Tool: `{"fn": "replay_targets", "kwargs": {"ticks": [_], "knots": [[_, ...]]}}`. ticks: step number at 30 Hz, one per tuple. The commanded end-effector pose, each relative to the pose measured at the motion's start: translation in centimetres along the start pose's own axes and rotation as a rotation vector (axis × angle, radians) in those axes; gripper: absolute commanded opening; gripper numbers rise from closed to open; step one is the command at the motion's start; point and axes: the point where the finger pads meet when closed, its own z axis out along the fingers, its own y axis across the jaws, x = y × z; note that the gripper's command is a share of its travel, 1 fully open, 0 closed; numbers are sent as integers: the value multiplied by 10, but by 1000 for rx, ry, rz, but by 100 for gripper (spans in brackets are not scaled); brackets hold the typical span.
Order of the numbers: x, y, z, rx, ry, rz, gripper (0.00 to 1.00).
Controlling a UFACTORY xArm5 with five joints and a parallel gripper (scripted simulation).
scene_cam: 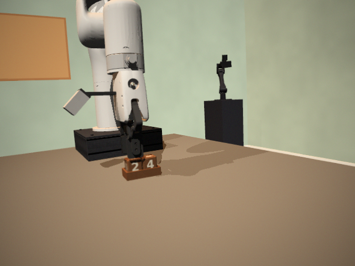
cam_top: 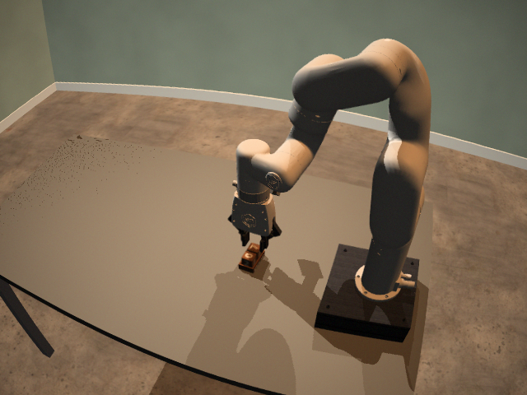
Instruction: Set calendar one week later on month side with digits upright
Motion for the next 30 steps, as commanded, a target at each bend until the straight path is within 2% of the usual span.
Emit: {"fn": "replay_targets", "kwargs": {"ticks": [1, 17, 30], "knots": [[0, -1, 2, 3, 0, 0, 47], [0, -1, 22, 3, 0, 0, 47], [0, -1, 24, 3, 0, 0, 47]]}}
